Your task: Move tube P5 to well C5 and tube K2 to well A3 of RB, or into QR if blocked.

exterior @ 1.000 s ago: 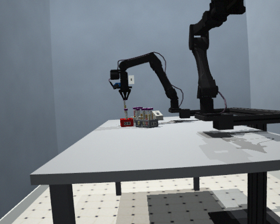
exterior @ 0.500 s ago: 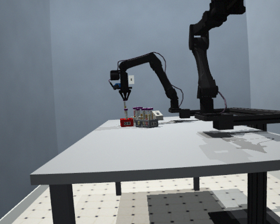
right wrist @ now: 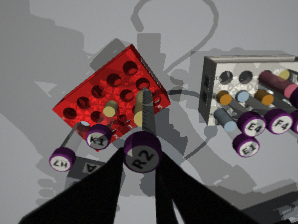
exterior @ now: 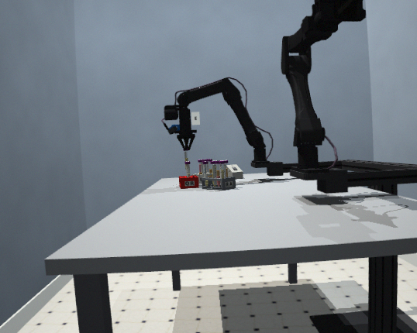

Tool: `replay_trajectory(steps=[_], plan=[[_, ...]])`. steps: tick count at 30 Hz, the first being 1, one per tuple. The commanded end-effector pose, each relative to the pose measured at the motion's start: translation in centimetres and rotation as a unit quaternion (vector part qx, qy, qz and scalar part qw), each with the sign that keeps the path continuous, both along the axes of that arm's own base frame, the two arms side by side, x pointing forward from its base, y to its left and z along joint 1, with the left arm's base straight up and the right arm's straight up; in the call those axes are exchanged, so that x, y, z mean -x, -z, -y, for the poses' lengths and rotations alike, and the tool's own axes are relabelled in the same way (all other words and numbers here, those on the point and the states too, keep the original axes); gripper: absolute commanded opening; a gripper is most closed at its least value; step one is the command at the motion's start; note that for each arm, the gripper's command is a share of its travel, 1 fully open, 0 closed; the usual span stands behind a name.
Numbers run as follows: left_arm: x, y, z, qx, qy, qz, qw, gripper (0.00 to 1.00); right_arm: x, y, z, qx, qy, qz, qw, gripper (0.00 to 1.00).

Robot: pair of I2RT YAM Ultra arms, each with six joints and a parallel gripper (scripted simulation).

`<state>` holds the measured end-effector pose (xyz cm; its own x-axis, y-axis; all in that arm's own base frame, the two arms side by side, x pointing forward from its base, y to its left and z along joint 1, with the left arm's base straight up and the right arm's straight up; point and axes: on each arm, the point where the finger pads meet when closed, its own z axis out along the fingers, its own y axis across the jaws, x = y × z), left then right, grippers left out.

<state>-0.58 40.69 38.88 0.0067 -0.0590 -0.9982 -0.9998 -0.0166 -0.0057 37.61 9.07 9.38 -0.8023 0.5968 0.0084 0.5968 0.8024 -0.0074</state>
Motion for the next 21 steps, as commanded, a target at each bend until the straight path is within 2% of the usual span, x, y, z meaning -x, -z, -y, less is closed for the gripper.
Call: replay_trajectory(steps=[1,21], plan=[[0.15,-2.7,0.91,-0.029,0.0,-0.003,1.0,0.0,-0.49,0.03,0.62,0.0,0.004,0.009,1.0,0.0],[0.15,-2.7,0.91,-0.029,0.0,-0.003,1.0,0.0,-0.21,0.99,0.68,0.002,0.004,0.003,1.0,0.0]])
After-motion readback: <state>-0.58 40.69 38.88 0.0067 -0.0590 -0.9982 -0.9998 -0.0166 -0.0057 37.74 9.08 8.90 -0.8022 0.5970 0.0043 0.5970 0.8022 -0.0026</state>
